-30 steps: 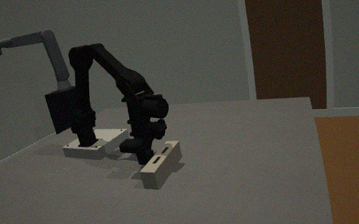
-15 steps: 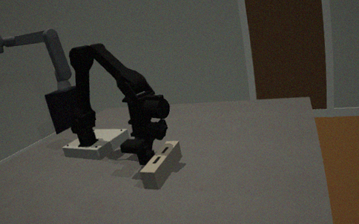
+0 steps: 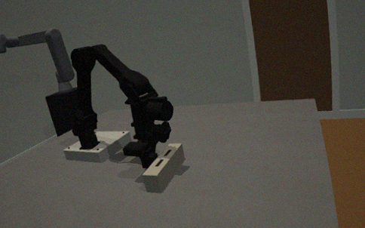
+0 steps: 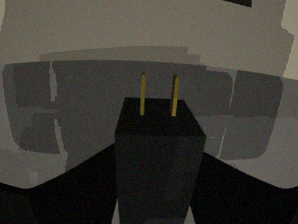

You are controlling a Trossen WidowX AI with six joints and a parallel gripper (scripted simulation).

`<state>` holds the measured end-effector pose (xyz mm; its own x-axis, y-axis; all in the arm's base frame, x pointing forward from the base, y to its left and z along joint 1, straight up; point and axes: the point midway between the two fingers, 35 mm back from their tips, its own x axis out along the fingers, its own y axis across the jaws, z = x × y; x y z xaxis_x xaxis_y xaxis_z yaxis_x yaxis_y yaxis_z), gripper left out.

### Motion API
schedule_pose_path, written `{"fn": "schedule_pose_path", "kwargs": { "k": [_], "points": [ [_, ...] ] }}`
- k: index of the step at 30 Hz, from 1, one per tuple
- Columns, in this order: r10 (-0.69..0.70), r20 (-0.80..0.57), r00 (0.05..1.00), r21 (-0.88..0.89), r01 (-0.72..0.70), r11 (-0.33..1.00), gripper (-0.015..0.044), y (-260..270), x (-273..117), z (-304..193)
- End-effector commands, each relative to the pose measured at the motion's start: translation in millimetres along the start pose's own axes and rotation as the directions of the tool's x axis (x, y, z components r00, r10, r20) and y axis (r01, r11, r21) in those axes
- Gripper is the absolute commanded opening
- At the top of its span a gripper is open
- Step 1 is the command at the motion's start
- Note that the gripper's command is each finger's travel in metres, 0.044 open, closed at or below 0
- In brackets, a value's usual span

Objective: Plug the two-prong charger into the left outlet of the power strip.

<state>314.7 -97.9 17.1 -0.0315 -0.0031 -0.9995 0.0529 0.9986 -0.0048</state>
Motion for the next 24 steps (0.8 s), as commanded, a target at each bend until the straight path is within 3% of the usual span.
{"fn": "schedule_pose_path", "kwargs": {
  "k": [1, 24],
  "points": [
    [-0.002, -0.004, 1.000, 0.002, 0.002, 1.000, 0.0000, -0.4, 0.7, 1.6],
    [-0.002, -0.004, 1.000, 0.002, 0.002, 1.000, 0.0000, -0.4, 0.3, 6.1]
  ]
}}
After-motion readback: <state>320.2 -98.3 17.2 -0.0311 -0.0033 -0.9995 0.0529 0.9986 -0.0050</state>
